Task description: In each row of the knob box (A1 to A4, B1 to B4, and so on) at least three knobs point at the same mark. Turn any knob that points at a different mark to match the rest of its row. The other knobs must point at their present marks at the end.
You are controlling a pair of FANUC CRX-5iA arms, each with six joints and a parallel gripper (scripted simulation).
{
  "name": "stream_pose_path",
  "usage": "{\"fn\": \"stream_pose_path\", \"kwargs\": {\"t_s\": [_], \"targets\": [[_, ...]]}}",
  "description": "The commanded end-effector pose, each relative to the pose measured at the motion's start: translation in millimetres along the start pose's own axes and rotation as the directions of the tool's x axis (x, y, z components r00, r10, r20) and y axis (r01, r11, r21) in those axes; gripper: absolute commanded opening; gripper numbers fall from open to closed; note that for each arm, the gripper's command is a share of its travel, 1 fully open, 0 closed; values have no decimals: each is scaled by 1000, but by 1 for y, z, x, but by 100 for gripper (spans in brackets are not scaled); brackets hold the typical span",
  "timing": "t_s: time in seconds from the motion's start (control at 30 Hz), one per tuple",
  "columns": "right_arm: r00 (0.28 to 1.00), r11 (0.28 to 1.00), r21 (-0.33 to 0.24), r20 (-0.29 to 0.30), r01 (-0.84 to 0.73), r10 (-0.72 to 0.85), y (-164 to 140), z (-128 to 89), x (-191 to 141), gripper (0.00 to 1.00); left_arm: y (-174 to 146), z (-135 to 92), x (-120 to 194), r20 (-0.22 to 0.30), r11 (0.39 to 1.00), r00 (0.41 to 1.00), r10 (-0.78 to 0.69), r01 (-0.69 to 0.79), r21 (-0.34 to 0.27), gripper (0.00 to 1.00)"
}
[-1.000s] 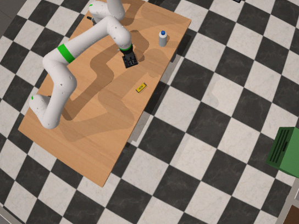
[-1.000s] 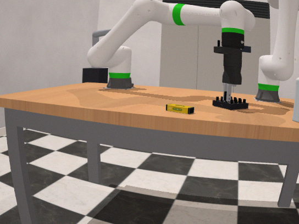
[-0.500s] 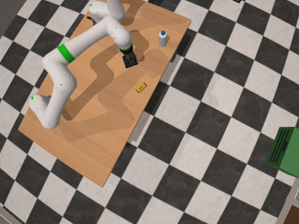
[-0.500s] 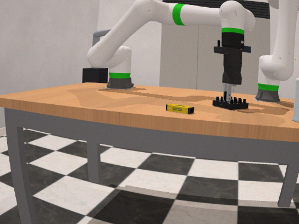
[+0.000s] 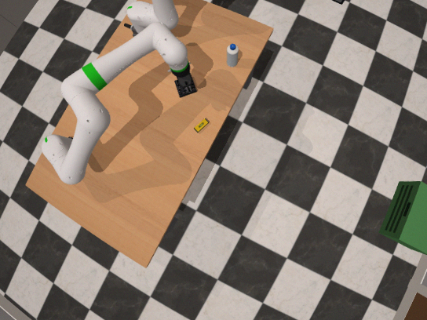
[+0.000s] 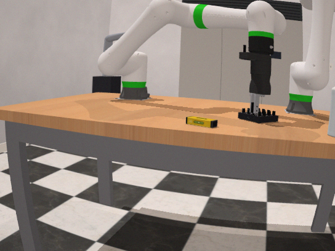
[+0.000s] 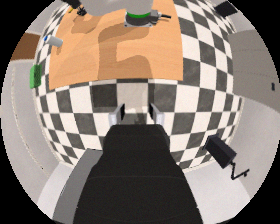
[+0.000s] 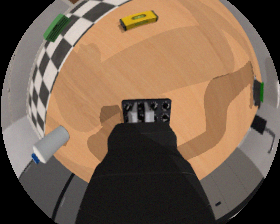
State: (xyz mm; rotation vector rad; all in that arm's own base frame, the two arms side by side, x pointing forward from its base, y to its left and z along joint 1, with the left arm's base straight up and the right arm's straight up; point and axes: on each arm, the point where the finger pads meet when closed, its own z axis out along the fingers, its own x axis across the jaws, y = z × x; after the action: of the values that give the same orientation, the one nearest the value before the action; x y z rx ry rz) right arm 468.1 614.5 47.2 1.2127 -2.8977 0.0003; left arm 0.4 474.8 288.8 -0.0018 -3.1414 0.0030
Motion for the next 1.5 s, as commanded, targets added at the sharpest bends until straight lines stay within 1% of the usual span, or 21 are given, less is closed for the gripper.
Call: {"fn": "stream_pose_path", "kwargs": {"t_s": [0.0,0.23,0.5,0.7,0.77,1.03,1.27,1.33,1.47], "targets": [[1000,1000,0,3,-31,31,0,-2,-1,30,0,-1,0,0,1000,1000,0,0,-2,100],[996,996,0,3,-84,84,0,-2,-1,30,0,-1,0,0,1000,1000,0,0,-2,100],[979,979,-1,2,-204,204,0,-2,-1,30,0,-1,0,0,1000,1000,0,0,-2,100],[948,948,-1,2,-319,319,0,-2,-1,30,0,-1,0,0,1000,1000,0,0,-2,100],[948,948,-1,2,-319,319,0,-2,-1,30,0,-1,0,0,1000,1000,0,0,-2,100],[871,871,-1,2,-491,491,0,-2,-1,30,0,-1,0,0,1000,1000,0,0,-2,100],[767,767,-2,2,-641,641,0,-2,-1,30,0,-1,0,0,1000,1000,0,0,-2,100],[767,767,-2,2,-641,641,0,-2,-1,30,0,-1,0,0,1000,1000,0,0,-2,100],[694,694,-2,2,-720,720,0,-2,-1,30,0,-1,0,0,1000,1000,0,0,-2,100]]}}
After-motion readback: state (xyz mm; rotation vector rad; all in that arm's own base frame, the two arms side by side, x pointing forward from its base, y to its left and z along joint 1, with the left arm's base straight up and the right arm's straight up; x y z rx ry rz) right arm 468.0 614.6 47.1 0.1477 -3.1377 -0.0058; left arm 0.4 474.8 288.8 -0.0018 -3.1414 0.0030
